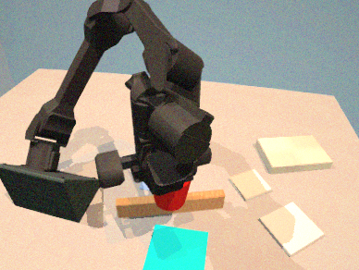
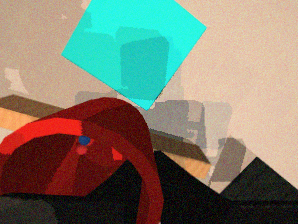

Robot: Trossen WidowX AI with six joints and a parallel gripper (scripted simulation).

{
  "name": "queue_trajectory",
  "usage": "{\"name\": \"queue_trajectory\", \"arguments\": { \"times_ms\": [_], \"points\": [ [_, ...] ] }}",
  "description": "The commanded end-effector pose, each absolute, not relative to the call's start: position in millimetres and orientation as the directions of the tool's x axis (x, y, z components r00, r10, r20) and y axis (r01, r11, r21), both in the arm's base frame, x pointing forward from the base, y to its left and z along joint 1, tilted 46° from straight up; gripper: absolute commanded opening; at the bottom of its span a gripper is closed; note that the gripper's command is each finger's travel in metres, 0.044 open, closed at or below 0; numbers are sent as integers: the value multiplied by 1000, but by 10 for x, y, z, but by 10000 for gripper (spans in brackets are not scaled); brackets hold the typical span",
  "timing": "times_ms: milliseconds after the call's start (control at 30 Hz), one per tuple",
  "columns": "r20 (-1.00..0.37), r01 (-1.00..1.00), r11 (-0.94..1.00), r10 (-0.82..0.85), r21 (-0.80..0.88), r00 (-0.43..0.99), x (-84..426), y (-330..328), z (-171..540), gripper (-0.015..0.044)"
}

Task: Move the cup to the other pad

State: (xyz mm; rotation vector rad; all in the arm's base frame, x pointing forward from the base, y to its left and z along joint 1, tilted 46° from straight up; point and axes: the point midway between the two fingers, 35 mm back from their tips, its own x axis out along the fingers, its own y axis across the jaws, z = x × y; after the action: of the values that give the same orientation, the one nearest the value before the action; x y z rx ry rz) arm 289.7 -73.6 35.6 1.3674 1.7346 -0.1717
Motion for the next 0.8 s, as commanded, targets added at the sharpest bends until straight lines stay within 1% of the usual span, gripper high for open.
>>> {"name": "queue_trajectory", "arguments": {
  "times_ms": [0, 767],
  "points": [
    [-706, 831, 387, 708, 400, 10, 2945, -811, 293, 0],
    [-708, 831, 388, 706, 400, 11, 3112, -1122, 12, 0]
  ]
}}
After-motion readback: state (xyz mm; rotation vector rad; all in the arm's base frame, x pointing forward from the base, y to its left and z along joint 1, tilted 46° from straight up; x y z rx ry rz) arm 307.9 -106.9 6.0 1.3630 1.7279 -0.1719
